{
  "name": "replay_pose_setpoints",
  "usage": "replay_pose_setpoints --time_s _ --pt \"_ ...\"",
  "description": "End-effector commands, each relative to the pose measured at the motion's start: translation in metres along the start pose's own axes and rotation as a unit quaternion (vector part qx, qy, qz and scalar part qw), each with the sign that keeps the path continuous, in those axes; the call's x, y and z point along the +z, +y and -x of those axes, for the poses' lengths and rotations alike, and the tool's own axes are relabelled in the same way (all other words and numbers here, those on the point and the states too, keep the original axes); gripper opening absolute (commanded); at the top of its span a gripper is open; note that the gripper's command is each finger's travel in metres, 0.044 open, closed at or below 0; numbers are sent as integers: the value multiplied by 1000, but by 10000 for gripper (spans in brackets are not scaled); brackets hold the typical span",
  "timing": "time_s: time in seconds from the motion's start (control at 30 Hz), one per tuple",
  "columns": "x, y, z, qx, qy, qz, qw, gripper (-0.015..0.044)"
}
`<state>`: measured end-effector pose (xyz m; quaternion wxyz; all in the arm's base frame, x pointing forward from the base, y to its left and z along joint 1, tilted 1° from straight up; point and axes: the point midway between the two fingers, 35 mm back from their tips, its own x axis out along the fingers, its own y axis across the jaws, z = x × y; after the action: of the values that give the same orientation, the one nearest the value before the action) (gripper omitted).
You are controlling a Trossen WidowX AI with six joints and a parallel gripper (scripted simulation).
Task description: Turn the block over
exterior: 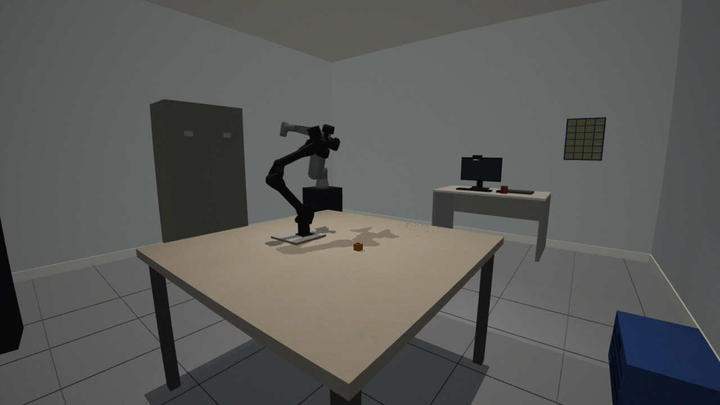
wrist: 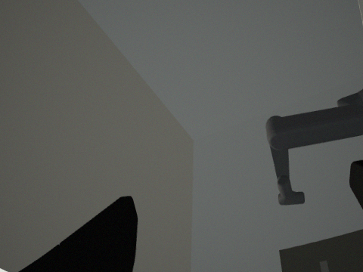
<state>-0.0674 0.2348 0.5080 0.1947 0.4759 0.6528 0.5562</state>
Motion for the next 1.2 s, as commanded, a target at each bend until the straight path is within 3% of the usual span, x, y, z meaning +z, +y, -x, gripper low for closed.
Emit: replay_pose_setpoints --time_s 0.0,0.23,0.43,0.7,1.0,1.17 --pt "3 0 -1 -1 -4 3 1000 426" --pt "104 -16 -8 -67 -165 97 979 440" --pt "201 -31 19 -159 -301 160 926 440" --pt "310 -52 102 -296 -437 181 830 440" --pt "353 -66 169 -378 -488 162 770 440" --pt "378 -82 241 -475 -503 142 708 440"
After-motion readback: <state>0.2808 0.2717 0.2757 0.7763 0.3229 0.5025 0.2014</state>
